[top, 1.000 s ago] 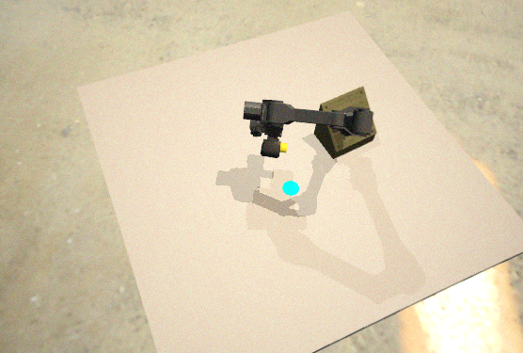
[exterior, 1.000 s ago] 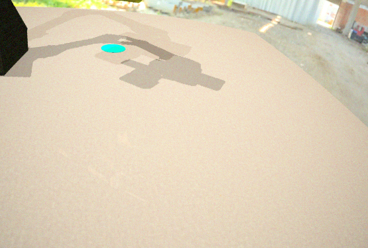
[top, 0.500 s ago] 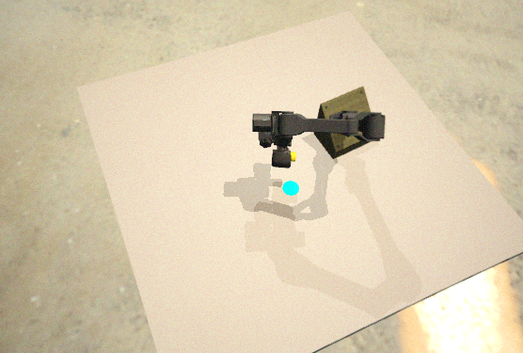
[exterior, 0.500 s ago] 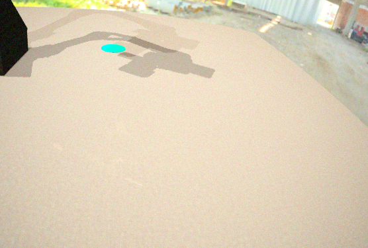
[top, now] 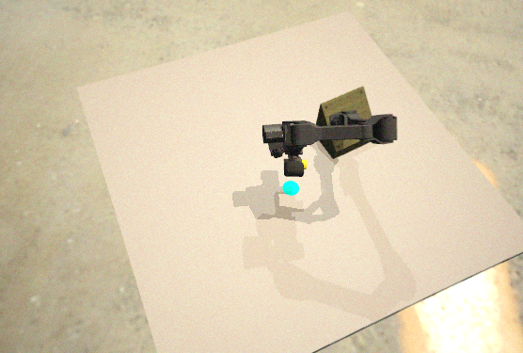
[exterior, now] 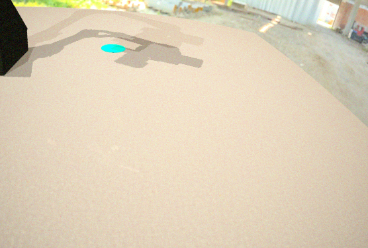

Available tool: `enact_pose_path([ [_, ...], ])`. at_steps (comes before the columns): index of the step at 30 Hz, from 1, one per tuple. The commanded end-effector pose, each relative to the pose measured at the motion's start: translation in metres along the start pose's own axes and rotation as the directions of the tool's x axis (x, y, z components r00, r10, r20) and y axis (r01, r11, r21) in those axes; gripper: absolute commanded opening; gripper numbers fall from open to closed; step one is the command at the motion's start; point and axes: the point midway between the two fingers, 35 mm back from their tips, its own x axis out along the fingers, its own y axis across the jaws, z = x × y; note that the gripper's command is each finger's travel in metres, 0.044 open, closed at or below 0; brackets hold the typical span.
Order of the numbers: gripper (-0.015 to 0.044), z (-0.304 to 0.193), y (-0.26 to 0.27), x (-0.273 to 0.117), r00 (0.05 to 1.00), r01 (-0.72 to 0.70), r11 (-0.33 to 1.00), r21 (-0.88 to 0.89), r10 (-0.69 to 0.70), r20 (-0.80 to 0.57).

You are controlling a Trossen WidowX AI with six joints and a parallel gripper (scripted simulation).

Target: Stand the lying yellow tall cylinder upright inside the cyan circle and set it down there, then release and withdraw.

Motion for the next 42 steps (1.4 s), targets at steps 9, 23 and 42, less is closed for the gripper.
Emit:
enact_pose_path([
  [9,0.0105,-0.014,0.010,0.003,1.000,0.004,1.000,-0.023,-0.004,0.004],
  [23,0.0105,-0.018,0.007,0.013,0.996,0.079,0.996,-0.031,-0.078,0.036],
  [42,0.0105,-0.022,-0.002,0.024,0.977,0.198,0.979,-0.040,-0.194,0.091],
])
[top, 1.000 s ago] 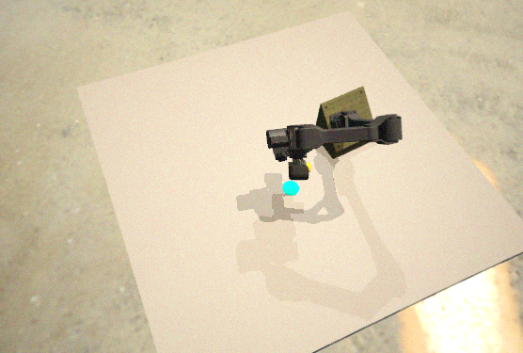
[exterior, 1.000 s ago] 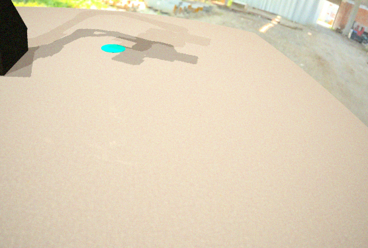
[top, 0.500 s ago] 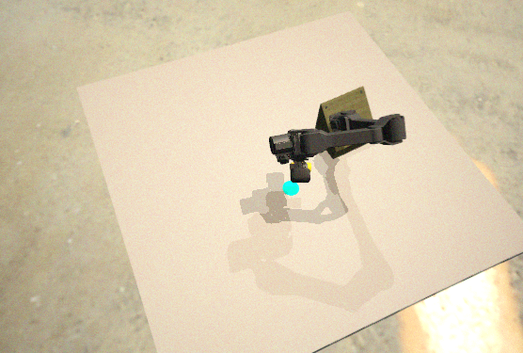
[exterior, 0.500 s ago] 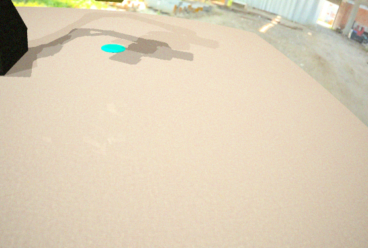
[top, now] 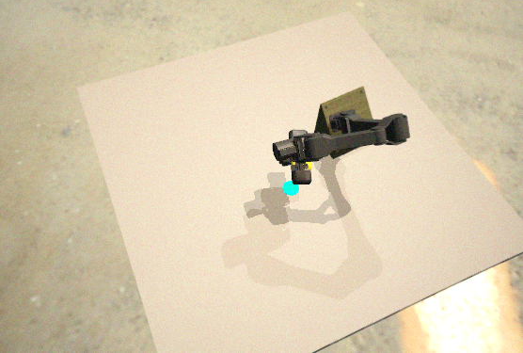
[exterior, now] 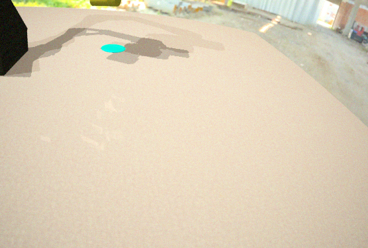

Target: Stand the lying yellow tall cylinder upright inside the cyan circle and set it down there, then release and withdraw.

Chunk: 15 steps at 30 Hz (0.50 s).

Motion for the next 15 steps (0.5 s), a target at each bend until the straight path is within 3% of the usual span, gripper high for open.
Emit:
enact_pose_path([
  [1,0.0105,-0.0009,-0.0015,0.0019,0.999,0.030,1.000,-0.001,-0.030,0.021],
  [15,0.0105,-0.0034,-0.0057,0.0090,0.992,0.108,0.994,-0.008,-0.107,0.072],
])
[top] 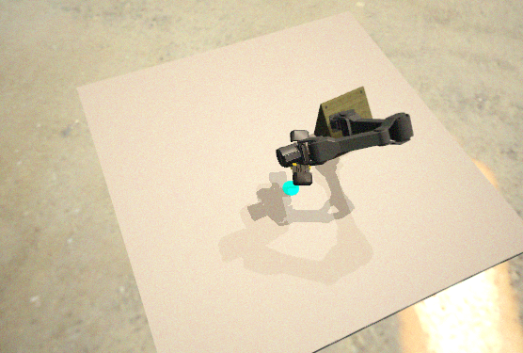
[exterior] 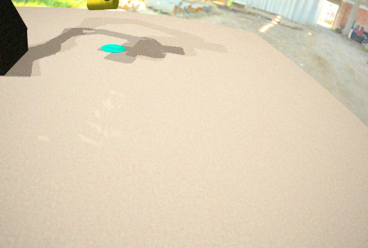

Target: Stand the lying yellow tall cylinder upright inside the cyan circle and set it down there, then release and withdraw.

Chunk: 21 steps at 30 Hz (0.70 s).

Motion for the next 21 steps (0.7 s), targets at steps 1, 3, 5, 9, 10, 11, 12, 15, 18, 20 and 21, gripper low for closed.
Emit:
enact_pose_path([
  [1,0.0105,-0.0005,-0.0013,0.0014,0.999,0.027,1.000,0.000,-0.027,0.025],
  [3,0.0105,-0.0008,-0.0017,0.0024,0.999,0.037,0.999,-0.001,-0.037,0.033],
  [5,0.0105,-0.0010,-0.0022,0.0032,0.998,0.047,0.999,-0.002,-0.047,0.042],
  [9,0.0105,-0.0015,-0.0031,0.0049,0.996,0.067,0.998,-0.003,-0.067,0.059],
  [10,0.0105,-0.0016,-0.0033,0.0053,0.995,0.072,0.997,-0.003,-0.072,0.064],
  [11,0.0105,-0.0017,-0.0035,0.0057,0.995,0.077,0.997,-0.003,-0.077,0.068],
  [12,0.0105,-0.0018,-0.0038,0.0061,0.994,0.082,0.997,-0.004,-0.081,0.073],
  [15,0.0105,-0.0021,-0.0044,0.0072,0.992,0.096,0.995,-0.004,-0.095,0.087],
  [18,0.0105,-0.0023,-0.0050,0.0083,0.989,0.109,0.994,-0.004,-0.109,0.101],
  [20,0.0105,-0.0024,-0.0053,0.0090,0.987,0.118,0.993,-0.004,-0.117,0.111],
  [21,0.0105,-0.0024,-0.0055,0.0093,0.986,0.123,0.992,-0.003,-0.121,0.116],
])
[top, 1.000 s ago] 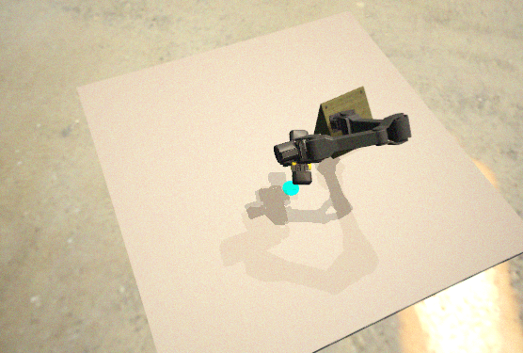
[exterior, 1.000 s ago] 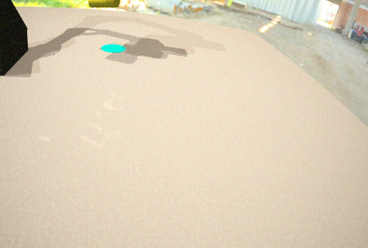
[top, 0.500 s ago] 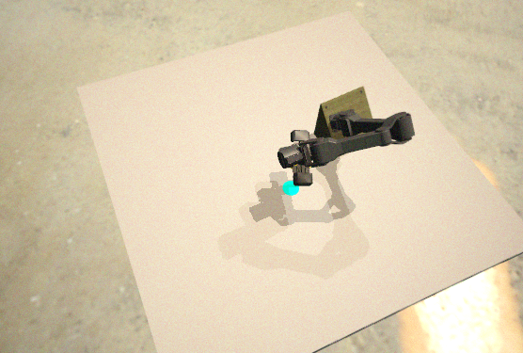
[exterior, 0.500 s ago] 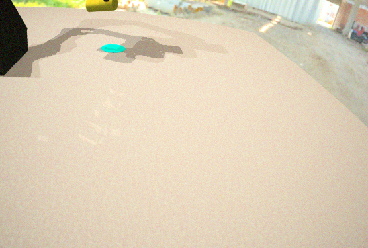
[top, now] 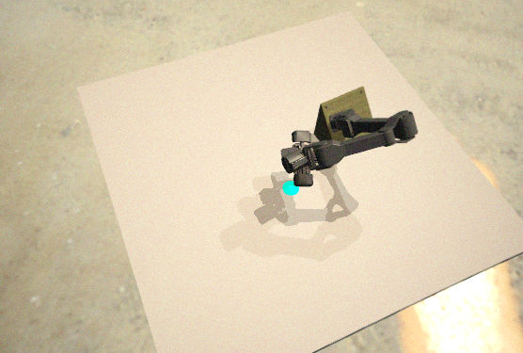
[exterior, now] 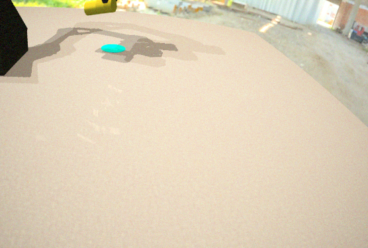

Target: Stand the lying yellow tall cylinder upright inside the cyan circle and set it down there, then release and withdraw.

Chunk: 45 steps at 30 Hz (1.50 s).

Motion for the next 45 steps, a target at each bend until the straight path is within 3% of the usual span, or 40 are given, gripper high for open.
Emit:
enact_pose_path([
  [1,0.0105,0.0001,-0.0009,0.0008,0.999,0.021,1.000,0.002,-0.022,0.030],
  [45,0.0105,0.0004,-0.0039,0.0087,0.948,0.153,0.988,0.026,-0.155,0.278],
])
